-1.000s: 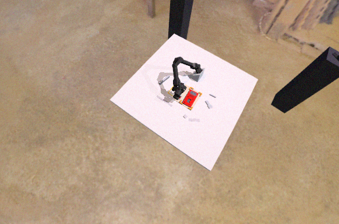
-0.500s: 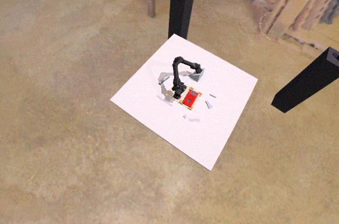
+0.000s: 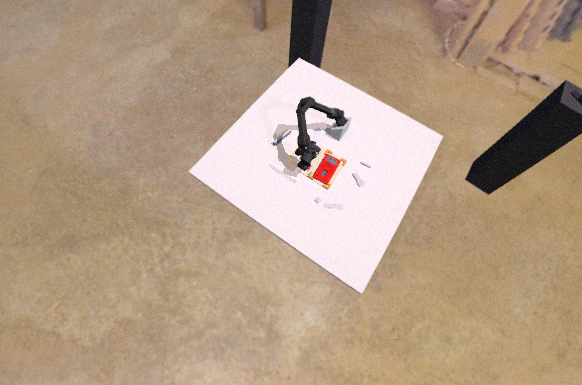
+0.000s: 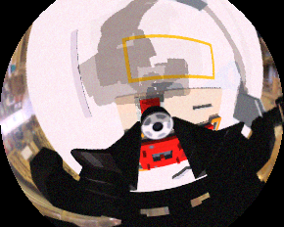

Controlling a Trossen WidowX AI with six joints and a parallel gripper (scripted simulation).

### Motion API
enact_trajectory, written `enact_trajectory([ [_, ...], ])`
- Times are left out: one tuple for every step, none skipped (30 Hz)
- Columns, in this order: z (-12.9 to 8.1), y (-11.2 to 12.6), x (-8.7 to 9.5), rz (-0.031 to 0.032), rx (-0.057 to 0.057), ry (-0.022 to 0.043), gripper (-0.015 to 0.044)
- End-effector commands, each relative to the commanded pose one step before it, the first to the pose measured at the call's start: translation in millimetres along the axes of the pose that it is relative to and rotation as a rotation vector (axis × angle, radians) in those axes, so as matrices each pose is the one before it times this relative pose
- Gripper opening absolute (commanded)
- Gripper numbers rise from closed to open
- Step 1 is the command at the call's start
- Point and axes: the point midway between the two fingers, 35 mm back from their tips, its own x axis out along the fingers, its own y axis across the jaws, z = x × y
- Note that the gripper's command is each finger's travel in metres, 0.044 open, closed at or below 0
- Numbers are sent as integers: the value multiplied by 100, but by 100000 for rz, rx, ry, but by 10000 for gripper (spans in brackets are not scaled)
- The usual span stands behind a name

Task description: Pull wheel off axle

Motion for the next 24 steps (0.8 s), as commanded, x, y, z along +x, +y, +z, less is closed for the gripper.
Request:
enact_trajectory([
  [-41,47,-379,409,12,254,0],
  [-1,0,-33,10,-5,-2,0],
  [0,0,-33,10,-5,-2,0],
  [0,0,-33,10,-5,-2,0],
  [0,0,-33,10,-5,-2,0],
  [0,0,-33,10,-5,-2,0],
  [0,0,-33,10,-5,-2,0],
  [0,0,-33,10,-5,-2,0],
  [0,0,-33,10,-5,-3,0],
  [0,0,-33,10,-5,-3,0],
  [0,-1,-33,10,-5,-3,0],
  [0,-1,-33,10,-5,-3,0],
  [0,-1,-33,10,-5,-3,0],
  [0,-1,-33,10,-5,-3,0],
  [0,-1,-33,10,-5,-3,0],
  [0,-1,-33,10,-5,-3,0],
  [0,-1,-33,10,-5,-3,0],
  [0,-1,-33,10,-5,-3,0],
  [0,-1,-33,10,-5,-3,0],
  [0,-1,-33,10,-5,-3,0],
  [0,-1,-33,10,-5,-3,0],
  [0,-1,-33,10,-5,-3,0],
  [0,-1,-33,10,-5,-3,0],
  [0,-1,-33,10,-5,-3,0],
])
